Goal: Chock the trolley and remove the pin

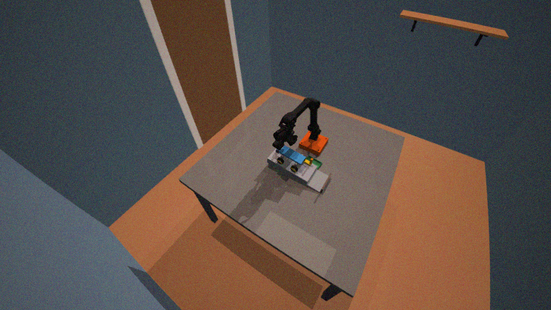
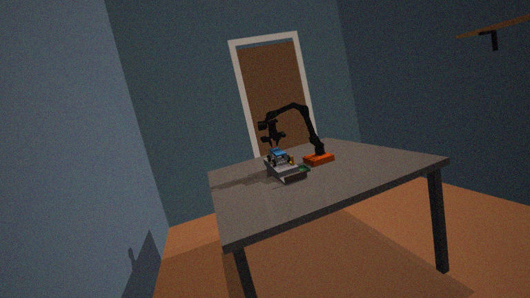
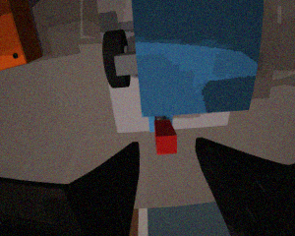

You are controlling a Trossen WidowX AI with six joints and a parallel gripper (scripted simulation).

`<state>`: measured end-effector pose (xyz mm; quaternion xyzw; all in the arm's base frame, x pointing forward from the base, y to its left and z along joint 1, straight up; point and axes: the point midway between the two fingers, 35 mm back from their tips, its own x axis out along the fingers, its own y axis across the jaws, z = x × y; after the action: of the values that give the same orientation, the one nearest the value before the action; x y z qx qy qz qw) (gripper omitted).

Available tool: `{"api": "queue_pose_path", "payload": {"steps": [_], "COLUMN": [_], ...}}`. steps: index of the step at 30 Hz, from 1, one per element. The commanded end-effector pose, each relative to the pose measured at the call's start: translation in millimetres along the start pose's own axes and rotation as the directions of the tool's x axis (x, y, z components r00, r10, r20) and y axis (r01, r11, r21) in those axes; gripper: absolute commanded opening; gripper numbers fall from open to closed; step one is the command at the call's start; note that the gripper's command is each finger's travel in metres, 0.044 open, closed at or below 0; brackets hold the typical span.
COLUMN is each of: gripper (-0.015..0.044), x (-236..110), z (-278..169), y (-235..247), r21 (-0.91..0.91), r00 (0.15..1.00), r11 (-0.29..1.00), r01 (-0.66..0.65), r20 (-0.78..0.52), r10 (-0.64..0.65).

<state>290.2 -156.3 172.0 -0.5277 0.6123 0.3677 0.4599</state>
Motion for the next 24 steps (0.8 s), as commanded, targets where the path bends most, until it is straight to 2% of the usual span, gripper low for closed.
{"api": "queue_pose_path", "payload": {"steps": [1, 24], "gripper": [0.019, 0.019], "x": [3.0, 35.8], "z": [-0.5, -0.6], "y": [0.2, 0.0], "r21": [-0.005, -0.005], "r00": [1.0, 1.0], "r11": [1.0, 1.0], "r01": [0.001, 0.001], "r20": [-0.003, -0.004], "r10": [-0.001, -0.001]}}
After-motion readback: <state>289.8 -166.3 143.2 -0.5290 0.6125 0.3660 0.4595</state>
